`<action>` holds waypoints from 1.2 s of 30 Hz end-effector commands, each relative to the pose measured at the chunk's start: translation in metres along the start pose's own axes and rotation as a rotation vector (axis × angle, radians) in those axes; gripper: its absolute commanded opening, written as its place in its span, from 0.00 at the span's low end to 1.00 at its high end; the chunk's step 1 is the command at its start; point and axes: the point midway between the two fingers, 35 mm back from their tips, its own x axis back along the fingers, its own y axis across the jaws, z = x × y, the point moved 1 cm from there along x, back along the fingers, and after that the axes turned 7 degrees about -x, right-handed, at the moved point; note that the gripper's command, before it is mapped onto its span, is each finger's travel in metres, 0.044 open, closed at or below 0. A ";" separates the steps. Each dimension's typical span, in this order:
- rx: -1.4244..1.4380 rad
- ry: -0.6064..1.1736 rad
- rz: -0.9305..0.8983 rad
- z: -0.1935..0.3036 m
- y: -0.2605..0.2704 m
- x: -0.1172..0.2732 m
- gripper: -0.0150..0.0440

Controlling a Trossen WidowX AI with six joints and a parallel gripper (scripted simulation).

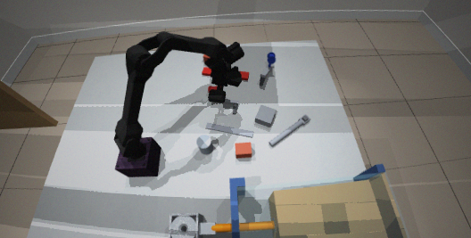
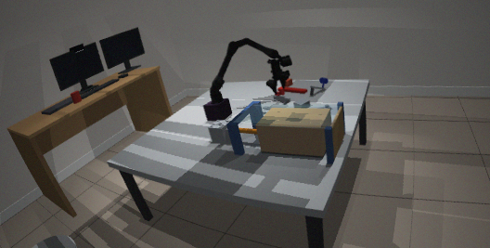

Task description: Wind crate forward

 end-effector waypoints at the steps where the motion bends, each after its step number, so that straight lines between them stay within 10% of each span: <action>1: -0.003 -0.018 0.004 -0.009 0.000 0.002 1.00; 30: -0.003 -0.017 0.005 -0.011 -0.009 -0.058 1.00; 36: -0.003 -0.018 -0.004 -0.012 -0.006 -0.054 0.73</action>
